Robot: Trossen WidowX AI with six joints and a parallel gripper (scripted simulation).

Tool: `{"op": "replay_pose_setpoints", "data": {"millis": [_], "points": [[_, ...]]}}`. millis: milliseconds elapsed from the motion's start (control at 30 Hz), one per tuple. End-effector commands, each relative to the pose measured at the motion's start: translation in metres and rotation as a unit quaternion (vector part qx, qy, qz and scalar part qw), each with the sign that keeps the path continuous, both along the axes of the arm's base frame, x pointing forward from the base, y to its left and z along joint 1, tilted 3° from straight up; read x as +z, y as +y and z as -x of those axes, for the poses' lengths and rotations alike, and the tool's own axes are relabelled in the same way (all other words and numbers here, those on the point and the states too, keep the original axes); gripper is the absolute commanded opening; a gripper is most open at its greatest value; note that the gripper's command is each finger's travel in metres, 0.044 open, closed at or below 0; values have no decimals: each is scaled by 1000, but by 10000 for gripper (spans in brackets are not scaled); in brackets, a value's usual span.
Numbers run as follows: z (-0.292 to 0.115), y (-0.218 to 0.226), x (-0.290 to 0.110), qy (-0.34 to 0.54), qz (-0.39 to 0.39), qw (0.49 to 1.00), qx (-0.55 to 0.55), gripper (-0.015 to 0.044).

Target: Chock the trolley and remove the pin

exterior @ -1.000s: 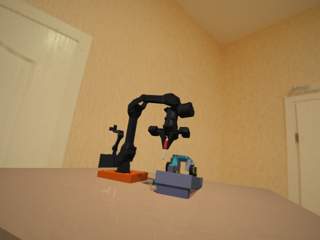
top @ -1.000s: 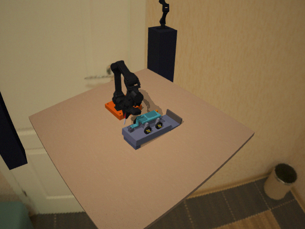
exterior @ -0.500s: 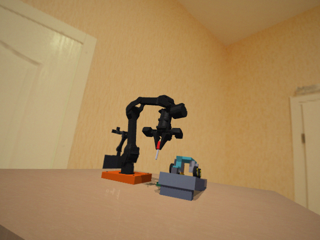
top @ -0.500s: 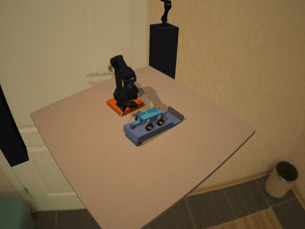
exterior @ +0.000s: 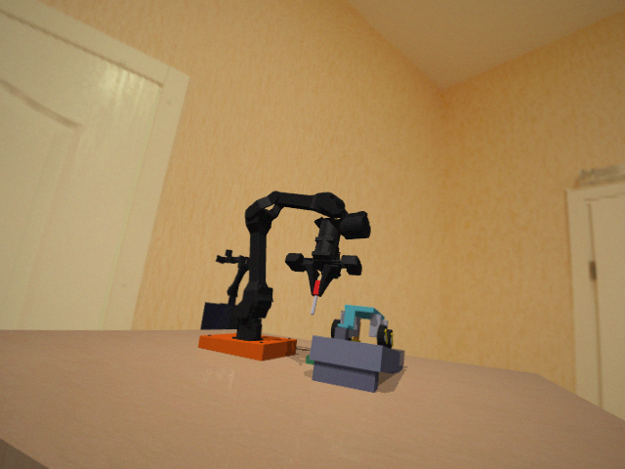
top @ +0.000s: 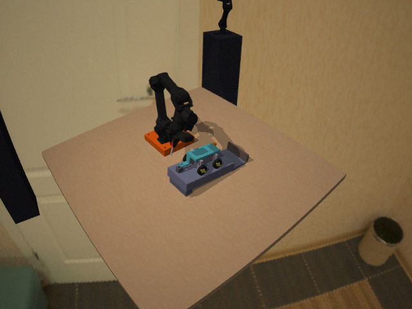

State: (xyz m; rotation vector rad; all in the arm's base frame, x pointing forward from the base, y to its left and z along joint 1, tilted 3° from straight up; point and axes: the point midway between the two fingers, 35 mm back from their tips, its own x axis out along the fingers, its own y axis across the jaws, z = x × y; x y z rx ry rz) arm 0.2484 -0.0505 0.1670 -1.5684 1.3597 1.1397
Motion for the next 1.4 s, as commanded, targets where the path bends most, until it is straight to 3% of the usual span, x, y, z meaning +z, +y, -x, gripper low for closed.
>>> {"op": "replay_pose_setpoints", "data": {"millis": [0,1367], "points": [[3,12,-4,5,2,1000,-3,0],[31,170,-40,6,-5,1000,-3,0]]}}
